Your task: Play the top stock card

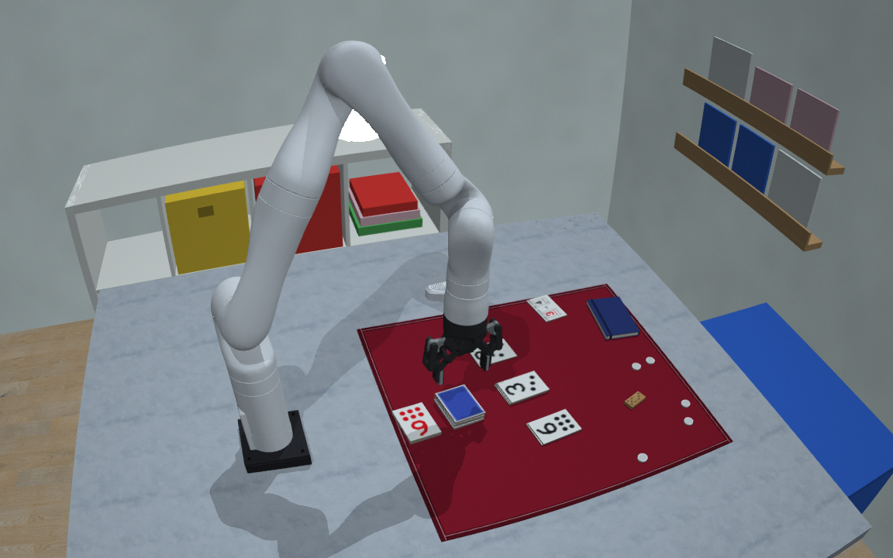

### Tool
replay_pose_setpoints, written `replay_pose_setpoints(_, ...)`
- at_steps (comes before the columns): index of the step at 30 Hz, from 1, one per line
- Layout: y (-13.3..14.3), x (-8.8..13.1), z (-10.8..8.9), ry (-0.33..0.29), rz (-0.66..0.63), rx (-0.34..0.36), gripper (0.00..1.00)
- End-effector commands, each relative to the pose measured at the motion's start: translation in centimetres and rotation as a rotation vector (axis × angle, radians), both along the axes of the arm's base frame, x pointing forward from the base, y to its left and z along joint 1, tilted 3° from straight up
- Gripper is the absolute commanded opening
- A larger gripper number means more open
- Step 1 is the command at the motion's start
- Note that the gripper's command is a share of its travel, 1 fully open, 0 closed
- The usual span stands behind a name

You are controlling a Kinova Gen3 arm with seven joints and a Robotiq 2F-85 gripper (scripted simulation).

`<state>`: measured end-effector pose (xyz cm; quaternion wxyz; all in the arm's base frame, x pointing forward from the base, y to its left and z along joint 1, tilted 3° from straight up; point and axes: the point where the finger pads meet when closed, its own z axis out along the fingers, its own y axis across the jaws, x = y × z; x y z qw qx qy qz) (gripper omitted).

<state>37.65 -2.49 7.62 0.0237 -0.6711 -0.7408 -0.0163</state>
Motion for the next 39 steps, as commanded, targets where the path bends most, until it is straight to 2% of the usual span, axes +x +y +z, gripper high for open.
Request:
replay_pose_setpoints(1, 0.0, 0.0, 0.1, -0.002, 0.003, 0.000, 1.00)
replay_pose_setpoints(12, 0.0, -0.1, 0.0, 0.001, 0.055, 0.001, 1.00)
replay_pose_setpoints(24, 0.1, -0.6, -0.3, 0.007, 0.258, 0.008, 1.00)
replay_pose_setpoints(26, 0.1, -0.6, -0.3, 0.007, 0.258, 0.008, 1.00)
replay_pose_setpoints(39, 0.1, -1.4, -0.8, 0.011, 0.669, 0.030, 1.00)
